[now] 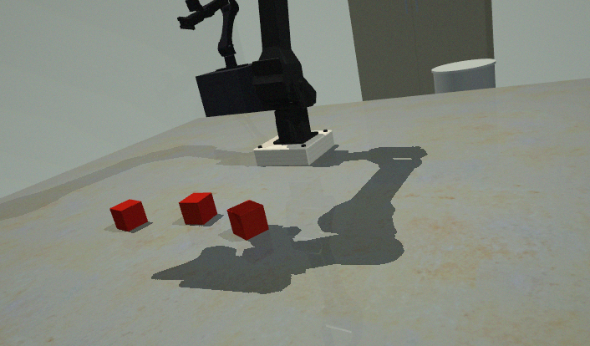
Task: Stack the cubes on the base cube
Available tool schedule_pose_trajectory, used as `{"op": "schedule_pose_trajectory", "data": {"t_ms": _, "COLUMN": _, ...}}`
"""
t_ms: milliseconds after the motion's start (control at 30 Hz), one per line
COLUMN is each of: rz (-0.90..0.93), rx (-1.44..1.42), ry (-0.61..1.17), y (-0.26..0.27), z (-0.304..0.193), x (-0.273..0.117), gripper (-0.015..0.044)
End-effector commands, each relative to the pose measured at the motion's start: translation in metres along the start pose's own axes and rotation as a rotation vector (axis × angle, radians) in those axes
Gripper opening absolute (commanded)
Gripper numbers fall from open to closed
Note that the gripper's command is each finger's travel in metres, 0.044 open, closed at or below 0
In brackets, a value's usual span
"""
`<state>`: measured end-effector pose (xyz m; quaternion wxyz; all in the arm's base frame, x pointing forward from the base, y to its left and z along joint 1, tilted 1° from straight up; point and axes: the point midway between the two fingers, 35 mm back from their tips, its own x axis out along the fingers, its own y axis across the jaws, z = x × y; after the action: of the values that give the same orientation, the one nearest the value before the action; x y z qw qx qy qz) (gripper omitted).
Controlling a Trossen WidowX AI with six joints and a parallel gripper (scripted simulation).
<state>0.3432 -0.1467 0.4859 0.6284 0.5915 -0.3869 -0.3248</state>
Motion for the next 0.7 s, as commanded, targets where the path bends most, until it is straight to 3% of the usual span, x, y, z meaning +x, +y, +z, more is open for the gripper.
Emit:
{"op": "schedule_pose_trajectory", "data": {"t_ms": 0, "rz": -0.002, "rx": -0.013, "ry": 0.002, "y": -0.001, "z": -0.001, "x": 0.0, "gripper": 0.0374}}
{"op": "schedule_pose_trajectory", "data": {"t_ms": 133, "rz": -0.045, "rx": -0.275, "ry": 0.053, "y": -0.02, "z": -0.012, "x": 0.008, "gripper": 0.0269}}
{"op": "schedule_pose_trajectory", "data": {"t_ms": 667, "rz": -0.186, "rx": -1.459, "ry": 0.457, "y": -0.132, "z": -0.042, "x": 0.026, "gripper": 0.0265}}
